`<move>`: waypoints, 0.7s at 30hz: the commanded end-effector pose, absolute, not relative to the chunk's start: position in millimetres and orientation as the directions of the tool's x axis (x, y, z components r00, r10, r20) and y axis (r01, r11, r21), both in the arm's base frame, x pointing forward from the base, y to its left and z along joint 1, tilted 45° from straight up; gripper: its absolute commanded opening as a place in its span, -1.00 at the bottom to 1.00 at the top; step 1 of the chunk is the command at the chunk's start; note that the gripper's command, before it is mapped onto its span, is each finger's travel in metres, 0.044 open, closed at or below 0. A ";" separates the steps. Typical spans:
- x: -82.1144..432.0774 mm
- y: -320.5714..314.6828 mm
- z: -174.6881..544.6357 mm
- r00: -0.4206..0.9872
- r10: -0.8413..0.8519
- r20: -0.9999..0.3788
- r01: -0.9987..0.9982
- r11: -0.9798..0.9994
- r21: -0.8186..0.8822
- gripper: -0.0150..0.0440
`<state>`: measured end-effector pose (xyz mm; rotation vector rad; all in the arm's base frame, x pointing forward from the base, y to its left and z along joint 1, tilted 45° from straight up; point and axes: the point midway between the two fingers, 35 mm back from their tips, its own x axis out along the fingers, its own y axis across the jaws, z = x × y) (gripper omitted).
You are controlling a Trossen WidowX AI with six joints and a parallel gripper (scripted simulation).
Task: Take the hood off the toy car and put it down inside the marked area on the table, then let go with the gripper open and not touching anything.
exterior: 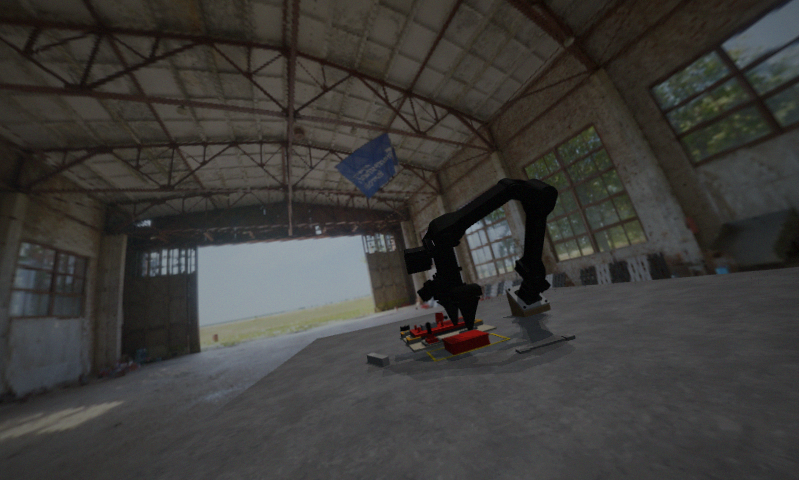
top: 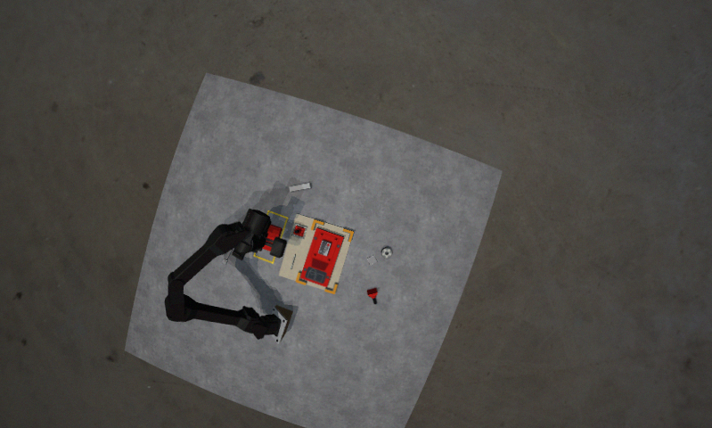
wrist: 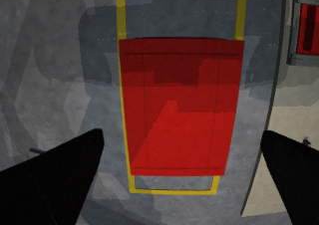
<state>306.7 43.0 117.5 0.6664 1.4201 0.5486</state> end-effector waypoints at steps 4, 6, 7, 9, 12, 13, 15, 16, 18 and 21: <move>303.8 16.2 144.9 0.095 0.702 -0.705 0.039 0.706 0.708 1.00; 303.8 16.2 144.9 0.095 0.702 -0.705 0.039 0.706 0.708 1.00; 303.8 16.2 144.9 0.095 0.702 -0.705 0.039 0.706 0.708 1.00; 303.8 16.2 144.9 0.095 0.702 -0.705 0.039 0.706 0.708 1.00; 303.8 16.2 144.9 0.095 0.702 -0.705 0.039 0.706 0.708 1.00; 303.8 16.2 144.9 0.095 0.702 -0.705 0.039 0.706 0.708 1.00; 303.8 16.2 144.9 0.095 0.702 -0.705 0.039 0.706 0.708 1.00; 303.8 16.2 144.9 0.095 0.702 -0.705 0.039 0.706 0.708 1.00; 303.8 16.2 144.9 0.095 0.702 -0.705 0.039 0.706 0.708 1.00; 303.8 16.2 144.9 0.095 0.702 -0.705 0.039 0.706 0.708 1.00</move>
